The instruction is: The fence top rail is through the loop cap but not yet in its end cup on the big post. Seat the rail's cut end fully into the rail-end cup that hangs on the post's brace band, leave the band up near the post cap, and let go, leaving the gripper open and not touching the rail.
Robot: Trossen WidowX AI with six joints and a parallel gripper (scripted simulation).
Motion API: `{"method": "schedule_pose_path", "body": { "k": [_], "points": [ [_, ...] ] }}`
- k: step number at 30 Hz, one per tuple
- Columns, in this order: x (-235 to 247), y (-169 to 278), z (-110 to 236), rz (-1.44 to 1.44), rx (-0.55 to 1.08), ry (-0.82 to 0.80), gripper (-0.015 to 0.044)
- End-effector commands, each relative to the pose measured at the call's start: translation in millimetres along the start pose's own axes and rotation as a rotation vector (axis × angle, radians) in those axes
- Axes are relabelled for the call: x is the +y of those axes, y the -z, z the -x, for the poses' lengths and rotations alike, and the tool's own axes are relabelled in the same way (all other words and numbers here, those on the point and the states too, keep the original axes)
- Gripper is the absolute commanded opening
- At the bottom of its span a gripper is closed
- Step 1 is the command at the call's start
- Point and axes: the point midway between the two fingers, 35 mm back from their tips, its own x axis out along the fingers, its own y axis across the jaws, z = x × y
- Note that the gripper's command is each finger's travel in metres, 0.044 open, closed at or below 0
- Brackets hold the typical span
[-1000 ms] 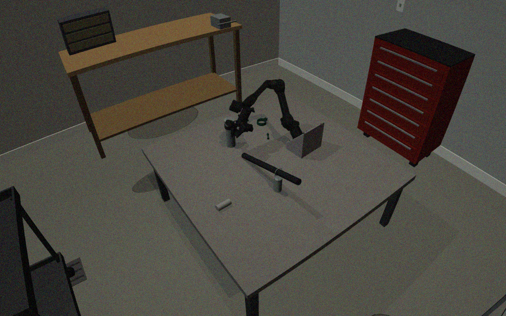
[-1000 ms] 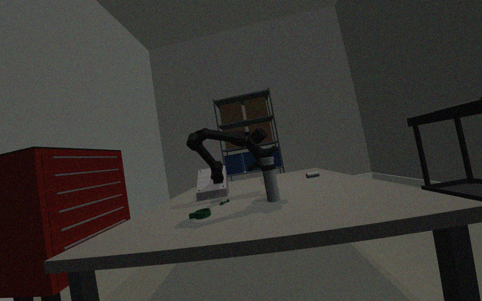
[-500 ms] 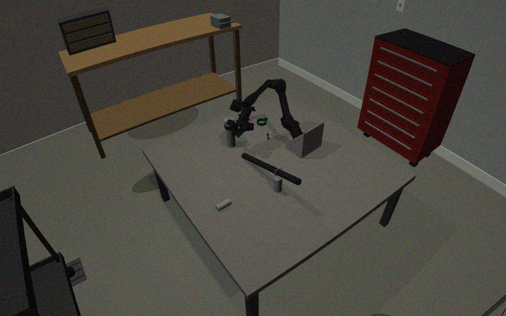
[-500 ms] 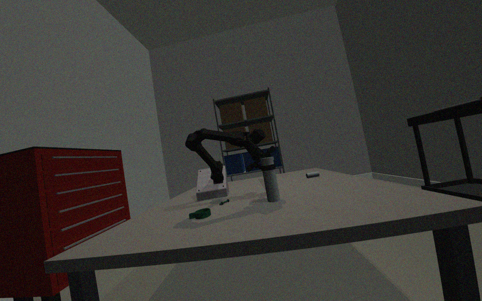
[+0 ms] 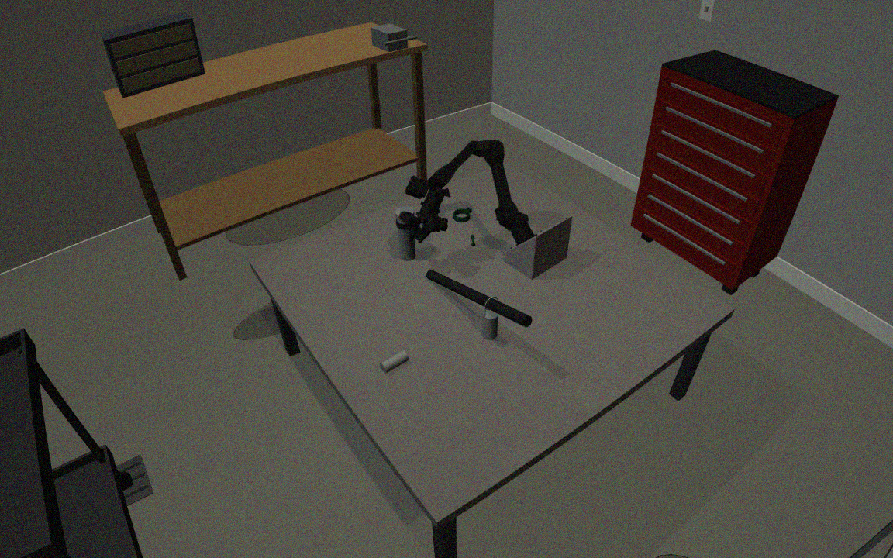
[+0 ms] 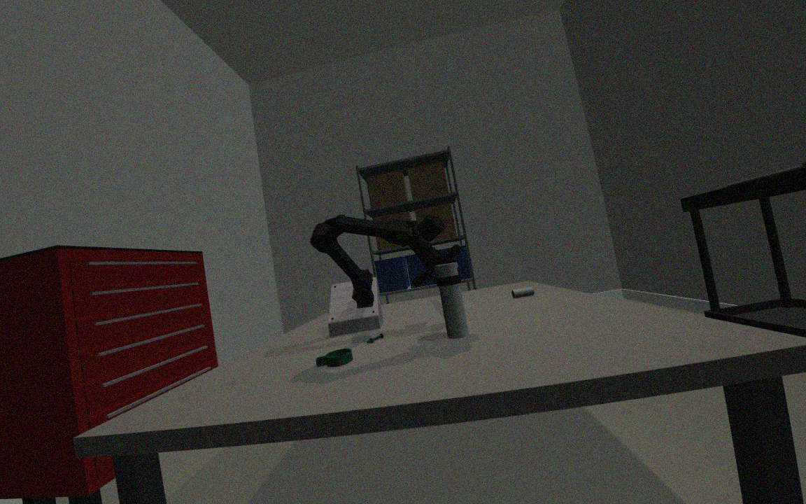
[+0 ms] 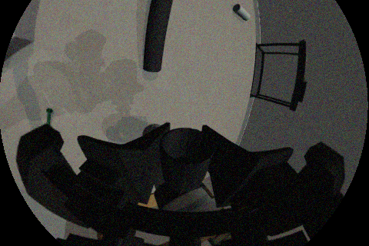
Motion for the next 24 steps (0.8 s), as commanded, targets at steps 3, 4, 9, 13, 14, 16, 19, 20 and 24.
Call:
{"method": "schedule_pose_path", "body": {
  "k": [3,4,9,13,14,16,19,20,24],
  "points": [
    [0,0,0,0.000,0.000,0.000,0.0000],
    [0,0,0,0.000,0.000,0.000,0.0000],
    [0,0,0,0.000,0.000,0.000,0.0079],
    [0,0,0,0.000,0.000,0.000,0.0184],
    [0,0,0,0.000,0.000,0.000,0.0210],
    [0,0,0,0.000,-0.001,0.000,0.0263],
    [-2,-4,3,0.000,-0.004,-0.001,0.0341],
    [-3,-6,5,0.001,-0.005,-0.002,0.0368],
    [-8,-17,13,0.002,-0.011,-0.003,0.0440]
  ]
}}
